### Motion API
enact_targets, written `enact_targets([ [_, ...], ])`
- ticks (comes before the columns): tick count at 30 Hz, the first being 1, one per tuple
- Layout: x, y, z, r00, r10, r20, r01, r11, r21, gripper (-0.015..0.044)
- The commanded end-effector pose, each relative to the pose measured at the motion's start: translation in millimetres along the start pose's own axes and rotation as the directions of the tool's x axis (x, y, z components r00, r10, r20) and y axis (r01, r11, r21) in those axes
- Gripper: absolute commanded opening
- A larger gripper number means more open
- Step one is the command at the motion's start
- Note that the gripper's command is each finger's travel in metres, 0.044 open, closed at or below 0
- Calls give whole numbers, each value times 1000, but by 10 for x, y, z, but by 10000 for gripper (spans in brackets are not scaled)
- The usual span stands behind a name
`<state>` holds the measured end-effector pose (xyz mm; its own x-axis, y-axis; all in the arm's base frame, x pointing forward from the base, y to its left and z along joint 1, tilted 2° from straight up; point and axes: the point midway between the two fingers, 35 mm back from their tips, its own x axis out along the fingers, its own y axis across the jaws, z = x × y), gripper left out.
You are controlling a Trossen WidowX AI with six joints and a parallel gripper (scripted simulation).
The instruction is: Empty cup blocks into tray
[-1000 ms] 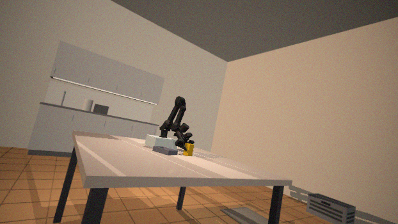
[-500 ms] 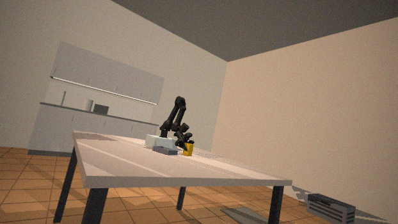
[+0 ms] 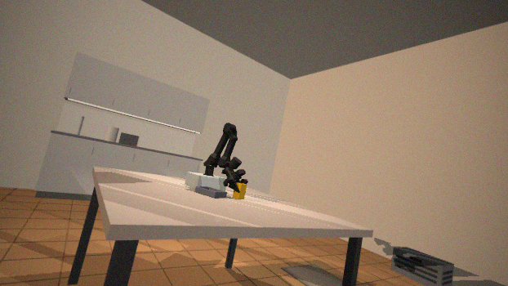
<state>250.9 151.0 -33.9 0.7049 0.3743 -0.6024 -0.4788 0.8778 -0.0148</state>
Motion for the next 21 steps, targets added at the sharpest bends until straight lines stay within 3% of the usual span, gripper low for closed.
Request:
enact_targets([
  [1, -21, 0, 45, 1000, 0, 5, 0, 1000, -4, 97],
  [5, -57, 1, 90, 1000, 0, 5, 0, 1000, -4, 0],
  [21, -192, 1, 270, 1000, 0, 6, 0, 1000, -3, 0],
])
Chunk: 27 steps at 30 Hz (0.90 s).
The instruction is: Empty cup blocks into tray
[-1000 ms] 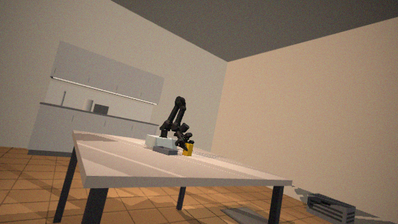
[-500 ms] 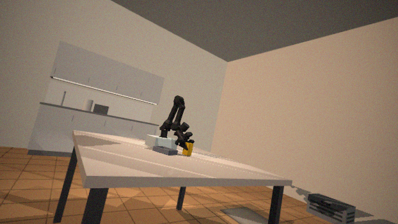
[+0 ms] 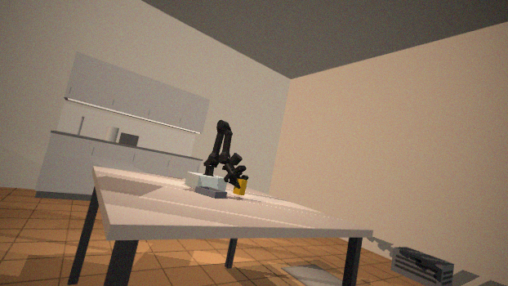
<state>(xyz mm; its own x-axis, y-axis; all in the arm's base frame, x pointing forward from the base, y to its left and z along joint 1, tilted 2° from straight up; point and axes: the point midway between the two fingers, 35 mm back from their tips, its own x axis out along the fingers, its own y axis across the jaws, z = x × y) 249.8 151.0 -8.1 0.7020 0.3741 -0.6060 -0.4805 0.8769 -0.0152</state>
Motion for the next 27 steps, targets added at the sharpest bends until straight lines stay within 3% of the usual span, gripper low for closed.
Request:
enact_targets([
  [1, -38, 0, 81, 1000, -1, 10, 1, 1000, -2, 0],
  [20, -152, -5, 268, 1000, -3, 11, 3, 1000, -1, 0],
  [27, -159, -275, 297, 997, -73, 10, 72, 996, 49, 0],
])
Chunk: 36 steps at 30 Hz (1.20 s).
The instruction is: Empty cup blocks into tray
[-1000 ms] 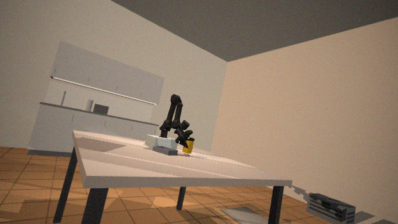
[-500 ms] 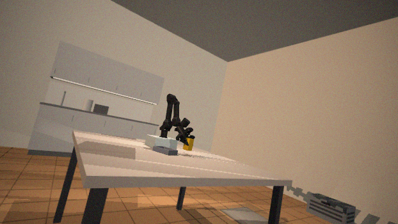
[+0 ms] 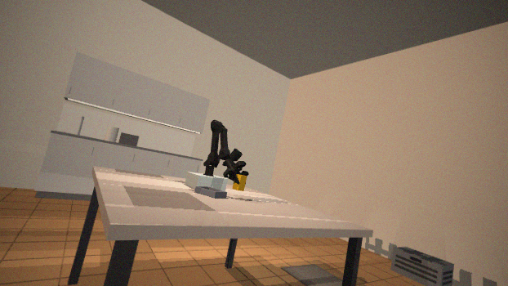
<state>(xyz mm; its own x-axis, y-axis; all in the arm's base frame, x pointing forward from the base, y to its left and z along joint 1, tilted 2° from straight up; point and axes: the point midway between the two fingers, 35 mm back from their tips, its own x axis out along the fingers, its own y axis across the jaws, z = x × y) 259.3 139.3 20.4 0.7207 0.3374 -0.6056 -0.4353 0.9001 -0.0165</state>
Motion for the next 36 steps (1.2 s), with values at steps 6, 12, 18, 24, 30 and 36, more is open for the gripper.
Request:
enact_targets([
  [6, -19, -379, 82, 995, -97, 10, 96, 993, 67, 0],
  [12, -53, -637, 91, 987, -163, 5, 162, 980, 114, 0],
  [18, -105, -892, 86, 974, -228, -4, 226, 961, 160, 0],
  [24, -176, -1144, 68, 956, -292, -16, 289, 935, 204, 0],
  [30, -265, -1390, 37, 935, -353, -31, 350, 904, 247, 0],
  [36, -372, -1626, -7, 909, -413, -49, 409, 866, 288, 0],
])
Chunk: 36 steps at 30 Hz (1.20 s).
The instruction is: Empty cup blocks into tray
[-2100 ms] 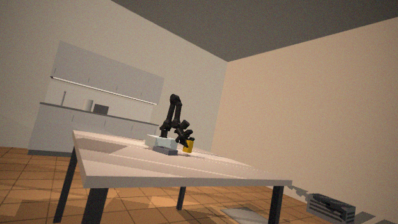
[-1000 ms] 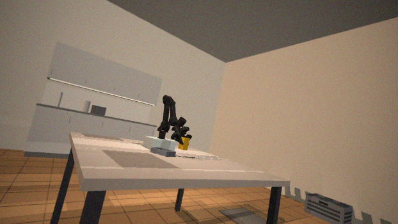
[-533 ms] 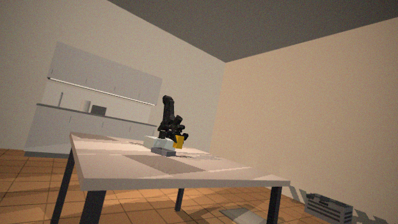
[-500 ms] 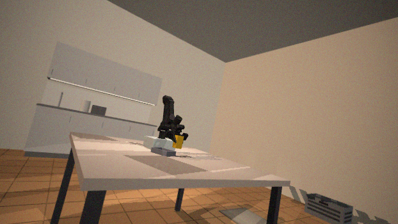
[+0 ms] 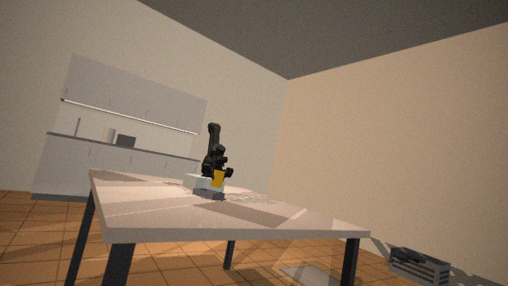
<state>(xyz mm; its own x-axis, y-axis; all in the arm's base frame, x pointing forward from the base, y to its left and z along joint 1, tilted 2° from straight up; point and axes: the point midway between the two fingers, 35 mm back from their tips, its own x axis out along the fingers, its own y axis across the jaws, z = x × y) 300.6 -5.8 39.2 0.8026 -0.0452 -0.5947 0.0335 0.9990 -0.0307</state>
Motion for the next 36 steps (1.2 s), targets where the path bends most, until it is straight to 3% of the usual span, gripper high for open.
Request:
enact_targets([
  [1, -13, -184, 64, 999, -44, 12, 44, 999, 30, 0],
  [9, -21, -293, 70, 997, -72, 11, 71, 995, 64, 0],
  [22, 5, -291, 60, 997, -72, 11, 64, 939, 337, 0],
  [36, 34, -290, 48, 997, -72, 11, 51, 795, 605, 0],
])
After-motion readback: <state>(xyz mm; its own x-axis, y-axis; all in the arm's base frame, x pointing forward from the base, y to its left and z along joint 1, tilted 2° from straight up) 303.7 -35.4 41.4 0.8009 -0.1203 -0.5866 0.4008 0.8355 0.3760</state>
